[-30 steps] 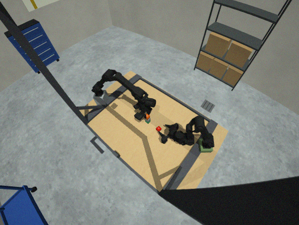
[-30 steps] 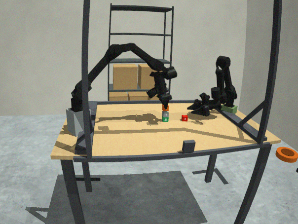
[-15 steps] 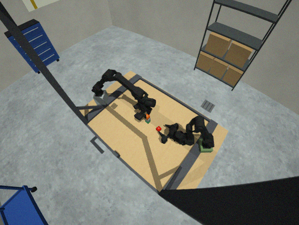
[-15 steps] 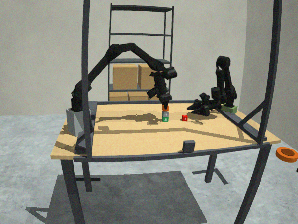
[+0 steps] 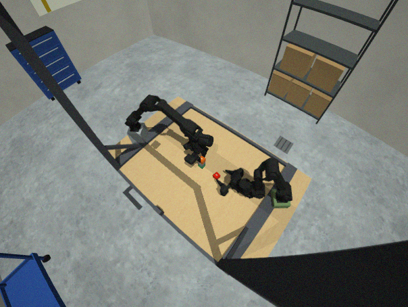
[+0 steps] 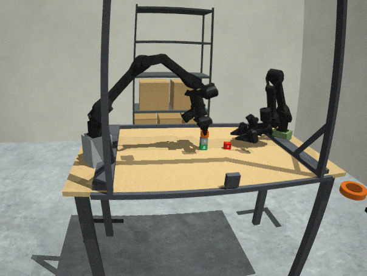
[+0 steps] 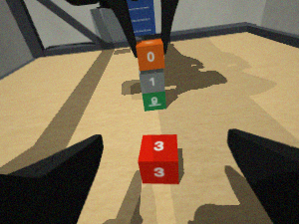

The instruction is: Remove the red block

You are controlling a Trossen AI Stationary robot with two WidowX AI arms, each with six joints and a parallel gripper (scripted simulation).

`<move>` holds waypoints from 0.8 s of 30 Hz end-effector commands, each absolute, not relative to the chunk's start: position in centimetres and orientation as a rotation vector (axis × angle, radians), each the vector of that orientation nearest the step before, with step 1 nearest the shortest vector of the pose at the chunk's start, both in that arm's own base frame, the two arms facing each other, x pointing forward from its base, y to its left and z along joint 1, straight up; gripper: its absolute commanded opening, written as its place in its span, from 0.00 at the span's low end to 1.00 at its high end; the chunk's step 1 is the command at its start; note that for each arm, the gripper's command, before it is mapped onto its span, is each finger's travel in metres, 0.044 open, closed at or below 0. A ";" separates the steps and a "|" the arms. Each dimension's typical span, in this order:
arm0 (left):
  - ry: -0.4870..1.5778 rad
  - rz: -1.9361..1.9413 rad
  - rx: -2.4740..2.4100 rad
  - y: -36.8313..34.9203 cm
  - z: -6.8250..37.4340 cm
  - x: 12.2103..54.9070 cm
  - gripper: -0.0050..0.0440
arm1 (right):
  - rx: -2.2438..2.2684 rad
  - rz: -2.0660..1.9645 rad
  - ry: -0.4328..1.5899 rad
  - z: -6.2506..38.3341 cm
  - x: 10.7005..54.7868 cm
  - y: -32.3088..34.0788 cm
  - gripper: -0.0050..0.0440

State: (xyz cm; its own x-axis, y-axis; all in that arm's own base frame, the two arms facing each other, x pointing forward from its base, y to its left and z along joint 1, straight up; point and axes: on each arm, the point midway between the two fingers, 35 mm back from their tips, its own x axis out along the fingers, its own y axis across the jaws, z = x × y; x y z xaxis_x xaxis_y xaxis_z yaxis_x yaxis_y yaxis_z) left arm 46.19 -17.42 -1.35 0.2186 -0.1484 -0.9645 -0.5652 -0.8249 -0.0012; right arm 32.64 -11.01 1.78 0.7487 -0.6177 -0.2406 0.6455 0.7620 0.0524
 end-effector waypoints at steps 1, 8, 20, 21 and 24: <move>0.665 1.605 -2.170 -17.6 -0.5 46.5 0.00 | 0.140 -0.691 0.199 2.3 32.7 -11.0 0.92; 0.665 1.597 -2.177 -17.6 -0.4 46.6 0.25 | 0.140 -0.691 0.199 2.3 32.7 -11.0 0.92; 0.665 1.597 -2.177 -17.6 -0.4 46.6 0.54 | 0.140 -0.691 0.199 2.3 32.7 -11.0 0.92; 0.665 1.597 -2.177 -17.6 -0.4 46.6 0.54 | 0.140 -0.691 0.199 2.3 32.7 -11.0 0.92; 0.665 1.597 -2.177 -17.6 -0.4 46.6 0.54 | 0.140 -0.691 0.199 2.3 32.7 -11.0 0.92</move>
State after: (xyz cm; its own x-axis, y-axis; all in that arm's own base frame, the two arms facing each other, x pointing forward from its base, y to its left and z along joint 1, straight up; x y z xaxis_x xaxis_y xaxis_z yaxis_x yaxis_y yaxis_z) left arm 45.99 -17.37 -1.88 0.2186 -0.1495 -0.9643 -0.5655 -0.8247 -0.0004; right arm 32.64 -11.01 1.78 0.7487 -0.6177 -0.2406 0.6455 0.7620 0.0524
